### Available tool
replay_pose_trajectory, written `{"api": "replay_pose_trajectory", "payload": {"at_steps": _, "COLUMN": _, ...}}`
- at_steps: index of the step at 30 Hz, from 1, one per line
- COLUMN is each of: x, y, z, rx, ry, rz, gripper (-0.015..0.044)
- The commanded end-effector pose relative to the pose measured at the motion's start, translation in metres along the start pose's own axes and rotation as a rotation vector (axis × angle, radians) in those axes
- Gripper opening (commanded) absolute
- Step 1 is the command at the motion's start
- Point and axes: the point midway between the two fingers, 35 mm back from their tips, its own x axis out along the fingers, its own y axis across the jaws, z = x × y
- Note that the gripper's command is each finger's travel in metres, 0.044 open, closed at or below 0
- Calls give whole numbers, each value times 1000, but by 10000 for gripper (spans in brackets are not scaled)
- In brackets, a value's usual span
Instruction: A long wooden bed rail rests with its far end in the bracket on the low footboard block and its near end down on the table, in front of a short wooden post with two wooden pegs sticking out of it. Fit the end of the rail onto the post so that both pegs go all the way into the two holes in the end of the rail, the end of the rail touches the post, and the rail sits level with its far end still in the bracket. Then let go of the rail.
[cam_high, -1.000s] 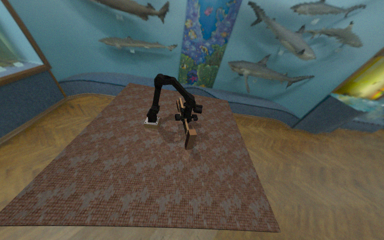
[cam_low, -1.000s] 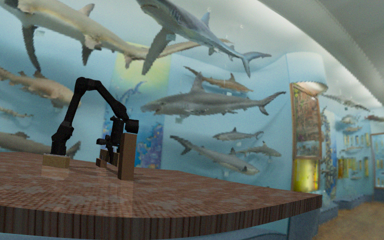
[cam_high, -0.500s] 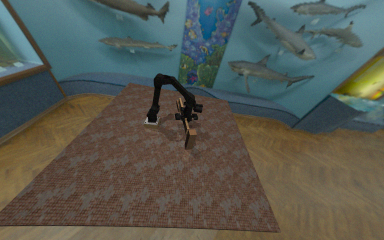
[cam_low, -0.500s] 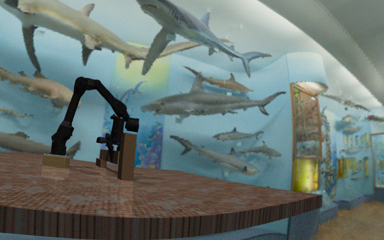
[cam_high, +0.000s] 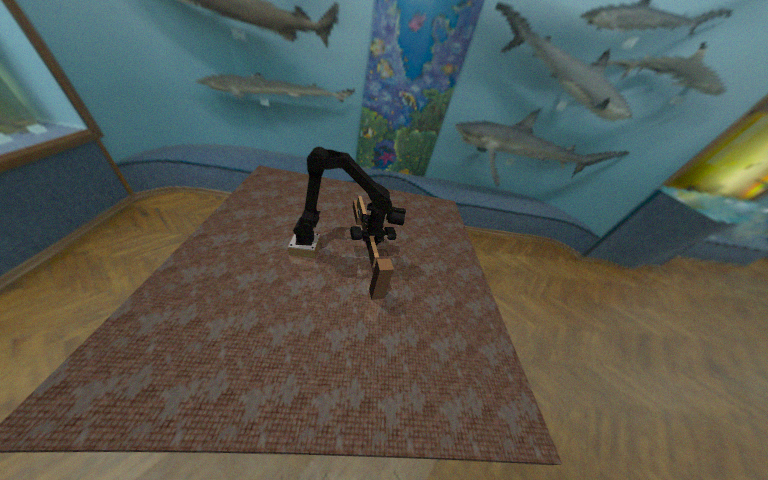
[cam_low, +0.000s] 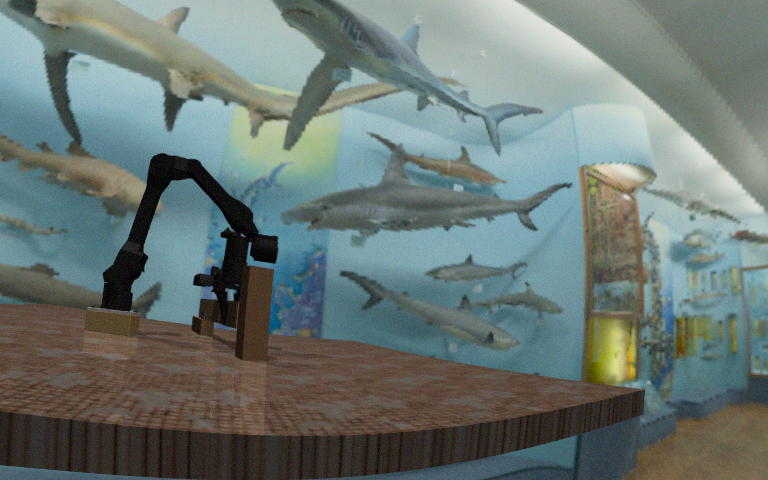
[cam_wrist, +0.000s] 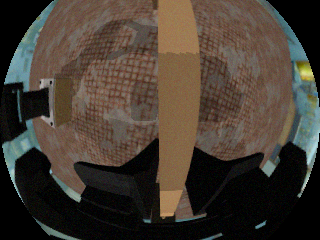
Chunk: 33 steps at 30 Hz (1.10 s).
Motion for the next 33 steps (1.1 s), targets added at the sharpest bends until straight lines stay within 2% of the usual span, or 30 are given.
{"api": "replay_pose_trajectory", "payload": {"at_steps": 1, "x": -1, "y": -2, "z": 1, "rx": 2, "ry": -4, "rz": -17, "gripper": 0}}
{"api": "replay_pose_trajectory", "payload": {"at_steps": 33, "x": -2, "y": 0, "z": 1, "rx": 2, "ry": -4, "rz": -17, "gripper": 0}}
